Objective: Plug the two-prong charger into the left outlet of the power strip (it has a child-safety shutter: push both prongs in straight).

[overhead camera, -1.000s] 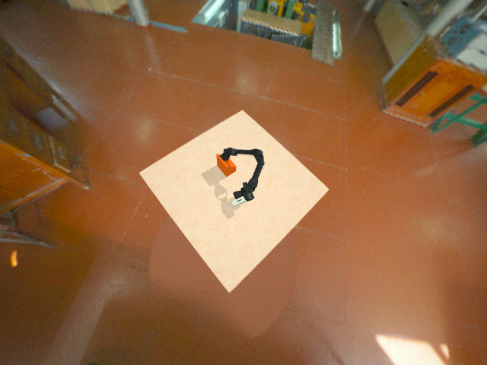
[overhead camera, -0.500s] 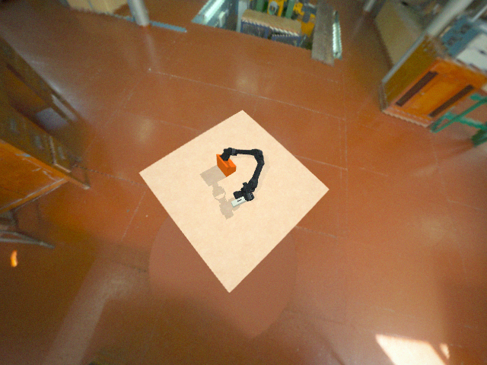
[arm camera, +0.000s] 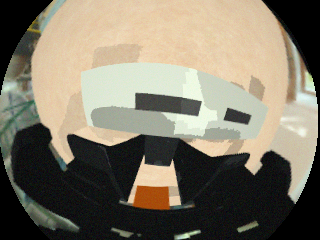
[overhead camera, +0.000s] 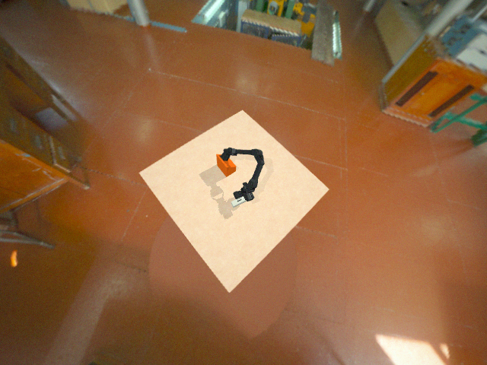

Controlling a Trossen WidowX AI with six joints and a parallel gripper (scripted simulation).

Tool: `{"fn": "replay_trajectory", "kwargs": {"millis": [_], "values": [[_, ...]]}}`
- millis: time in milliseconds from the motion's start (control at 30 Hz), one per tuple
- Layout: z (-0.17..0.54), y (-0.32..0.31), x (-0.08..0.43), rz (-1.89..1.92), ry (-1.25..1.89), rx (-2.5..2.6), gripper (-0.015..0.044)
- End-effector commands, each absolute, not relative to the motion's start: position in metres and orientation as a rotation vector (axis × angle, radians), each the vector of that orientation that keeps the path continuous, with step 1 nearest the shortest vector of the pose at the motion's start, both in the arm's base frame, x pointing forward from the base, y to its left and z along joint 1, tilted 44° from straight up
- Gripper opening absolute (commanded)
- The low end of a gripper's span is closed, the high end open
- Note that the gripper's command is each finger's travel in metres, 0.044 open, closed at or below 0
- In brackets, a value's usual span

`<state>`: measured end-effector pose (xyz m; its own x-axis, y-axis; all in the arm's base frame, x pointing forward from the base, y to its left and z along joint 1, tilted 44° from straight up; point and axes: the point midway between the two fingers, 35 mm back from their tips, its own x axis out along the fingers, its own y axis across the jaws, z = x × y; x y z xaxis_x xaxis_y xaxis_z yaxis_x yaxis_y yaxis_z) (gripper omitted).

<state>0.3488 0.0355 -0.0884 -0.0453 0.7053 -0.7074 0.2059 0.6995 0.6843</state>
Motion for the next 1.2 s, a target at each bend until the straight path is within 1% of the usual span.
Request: {"fn": "replay_trajectory", "kwargs": {"millis": [0,1167], "values": [[-0.0872,0.0329,0.3571,0.477,1.569,0.745,0.0000],[-0.0846,0.0319,0.3569,0.477,1.569,0.744,0.0000]]}}
